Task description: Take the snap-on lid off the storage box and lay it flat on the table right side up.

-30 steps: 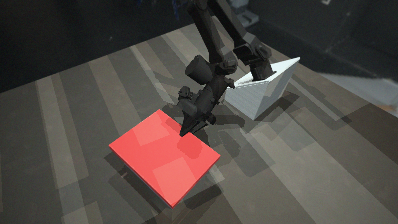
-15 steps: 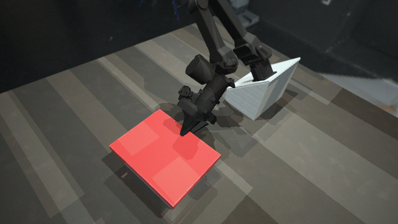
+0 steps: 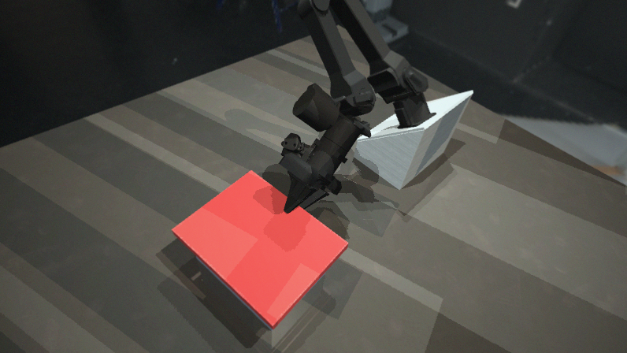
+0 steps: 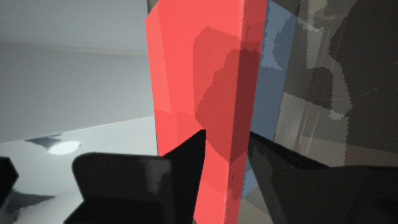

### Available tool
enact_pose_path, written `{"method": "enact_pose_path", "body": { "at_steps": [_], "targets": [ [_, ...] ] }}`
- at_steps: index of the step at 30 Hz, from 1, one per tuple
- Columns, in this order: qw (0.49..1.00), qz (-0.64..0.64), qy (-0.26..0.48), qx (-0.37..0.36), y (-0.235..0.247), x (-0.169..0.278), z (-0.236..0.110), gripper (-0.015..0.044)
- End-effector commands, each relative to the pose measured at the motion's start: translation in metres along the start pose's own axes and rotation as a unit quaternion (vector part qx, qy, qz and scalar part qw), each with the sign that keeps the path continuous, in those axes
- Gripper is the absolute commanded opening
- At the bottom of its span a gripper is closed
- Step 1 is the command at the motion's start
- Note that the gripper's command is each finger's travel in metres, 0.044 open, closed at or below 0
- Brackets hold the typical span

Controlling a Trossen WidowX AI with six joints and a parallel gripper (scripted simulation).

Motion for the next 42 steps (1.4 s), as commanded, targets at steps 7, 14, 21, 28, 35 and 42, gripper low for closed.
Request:
{"method": "enact_pose_path", "body": {
  "at_steps": [7, 14, 21, 28, 35, 42],
  "targets": [
    [1.000, 0.002, 0.001, -0.003, 0.0028, 0.0003, -0.0028, 0.0000],
    [1.000, 0.002, 0.001, -0.003, 0.0038, 0.0004, -0.0038, 0.0000],
    [1.000, 0.002, 0.001, -0.003, 0.0051, 0.0007, -0.0045, 0.0000],
    [1.000, 0.000, 0.001, -0.003, 0.0050, 0.0008, -0.0040, 0.0000],
    [1.000, 0.000, 0.001, -0.003, 0.0053, 0.0008, -0.0037, 0.0000],
    [1.000, 0.000, 0.000, -0.003, 0.0057, 0.0009, -0.0032, 0.0000]
  ]
}}
Point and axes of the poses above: the point midway between the two fingers, 35 mm back from their tips, its own z axis out along the fingers, its own y axis across the jaws, x = y × z, the point moved 9 cm from there along -z, back along the fingers, and after that the axes turned 7 degrees about z, right-handed, at the moved point
